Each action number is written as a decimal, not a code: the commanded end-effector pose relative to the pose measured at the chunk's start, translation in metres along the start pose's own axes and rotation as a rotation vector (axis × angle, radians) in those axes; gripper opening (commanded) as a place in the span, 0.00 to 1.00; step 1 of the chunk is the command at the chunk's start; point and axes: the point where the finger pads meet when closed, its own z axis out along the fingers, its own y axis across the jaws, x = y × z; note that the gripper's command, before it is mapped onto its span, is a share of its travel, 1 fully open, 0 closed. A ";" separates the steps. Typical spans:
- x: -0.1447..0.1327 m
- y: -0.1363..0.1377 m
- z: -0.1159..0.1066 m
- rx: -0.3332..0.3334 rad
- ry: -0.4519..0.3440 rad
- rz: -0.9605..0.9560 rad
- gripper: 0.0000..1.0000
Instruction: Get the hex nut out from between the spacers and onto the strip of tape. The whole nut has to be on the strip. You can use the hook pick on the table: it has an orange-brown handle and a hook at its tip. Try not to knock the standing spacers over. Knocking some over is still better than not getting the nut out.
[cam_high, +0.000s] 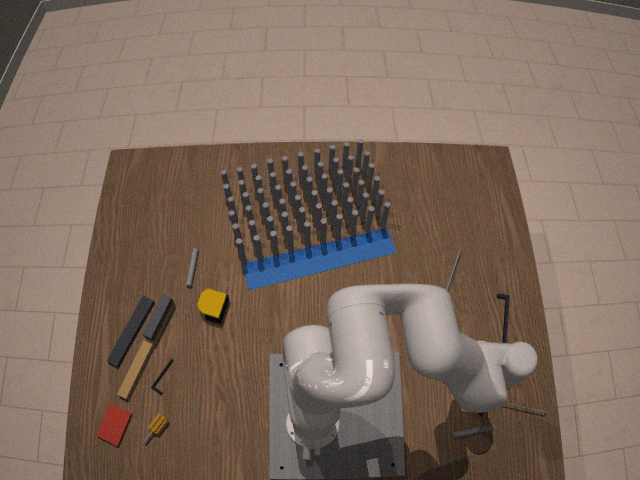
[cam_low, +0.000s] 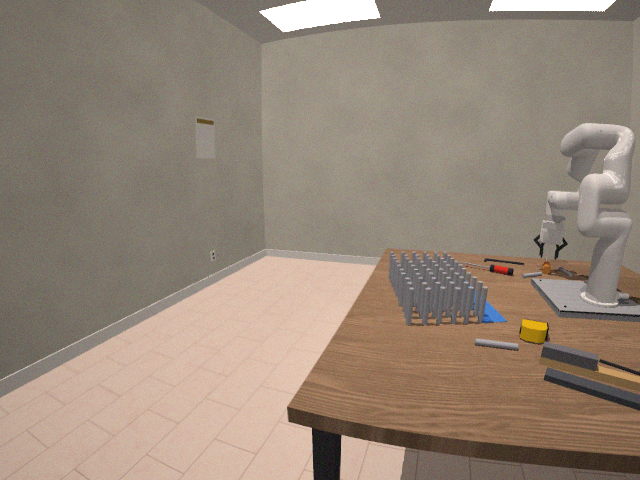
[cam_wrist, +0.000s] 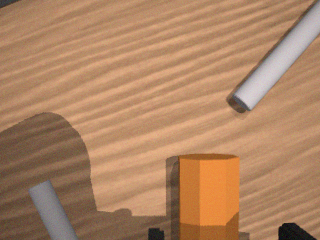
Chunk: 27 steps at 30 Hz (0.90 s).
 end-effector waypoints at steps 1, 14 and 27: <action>-0.002 0.001 0.000 -0.002 -0.004 0.000 0.65; -0.002 0.001 0.003 -0.002 -0.004 0.000 0.65; -0.002 0.001 0.017 -0.002 -0.004 0.000 0.65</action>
